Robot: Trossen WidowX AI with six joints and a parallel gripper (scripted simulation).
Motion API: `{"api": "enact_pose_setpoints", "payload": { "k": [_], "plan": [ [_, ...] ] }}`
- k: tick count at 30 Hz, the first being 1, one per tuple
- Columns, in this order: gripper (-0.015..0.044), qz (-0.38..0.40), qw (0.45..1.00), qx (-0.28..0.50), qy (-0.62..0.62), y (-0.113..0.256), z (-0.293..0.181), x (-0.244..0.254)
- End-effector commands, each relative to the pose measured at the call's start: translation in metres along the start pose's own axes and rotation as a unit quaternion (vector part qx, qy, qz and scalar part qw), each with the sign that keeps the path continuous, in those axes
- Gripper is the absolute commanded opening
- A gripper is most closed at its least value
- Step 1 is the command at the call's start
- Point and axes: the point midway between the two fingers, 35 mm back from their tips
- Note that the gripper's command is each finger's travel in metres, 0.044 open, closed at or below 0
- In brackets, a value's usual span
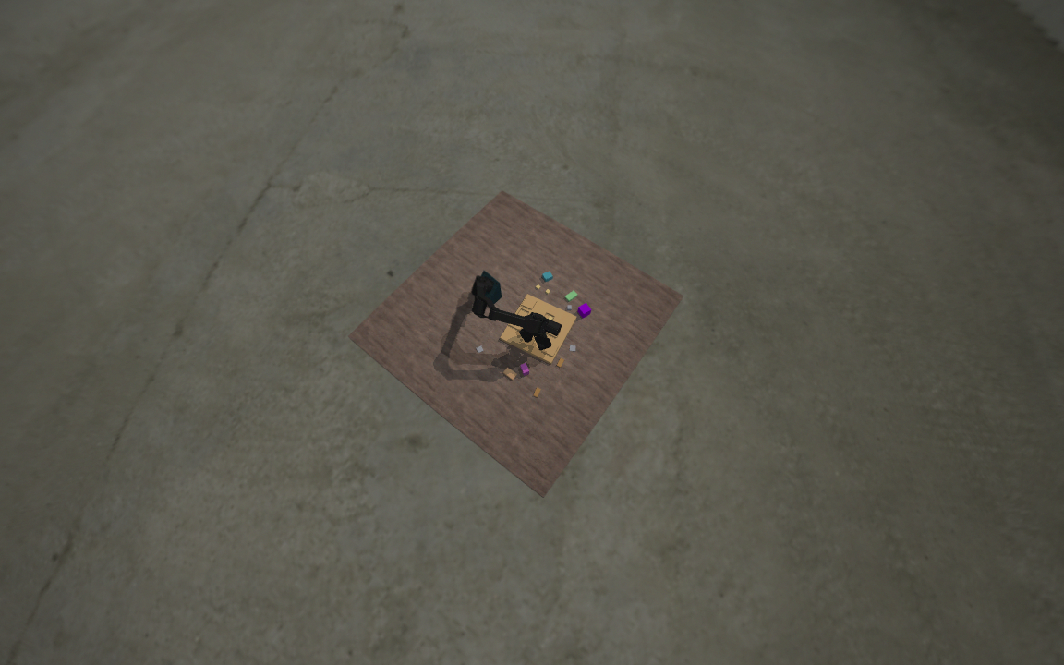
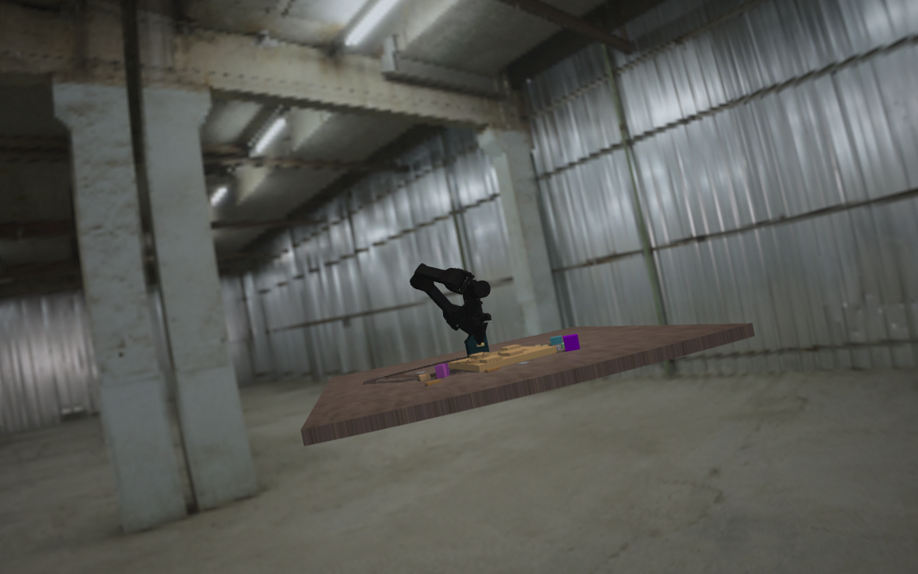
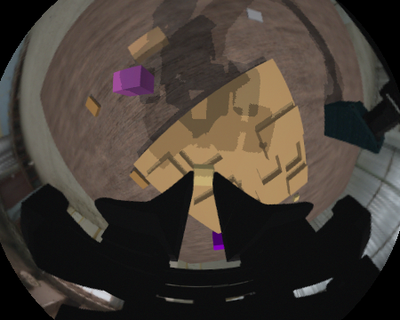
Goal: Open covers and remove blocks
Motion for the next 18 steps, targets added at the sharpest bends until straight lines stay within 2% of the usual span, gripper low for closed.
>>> {"api": "enact_pose_setpoints", "payload": {
  "k": [1, 10, 18],
  "plan": [
    [0.008, 0.003, 1.0, 0.004, -0.003, 0.014, -0.001, 0.001],
    [0.008, 0.003, 1.0, 0.004, -0.002, 0.032, 0.001, 0.001],
    [0.008, 0.002, 1.0, 0.006, -0.002, 0.033, 0.029, 0.007]
  ]
}}
Point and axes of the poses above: the point midway between the two fingers, 35 mm back from their tips, its own y axis back along the fingers, its own x axis across the jaws, z = x × y, and after that the axes turned 3 degrees about y, right-handed
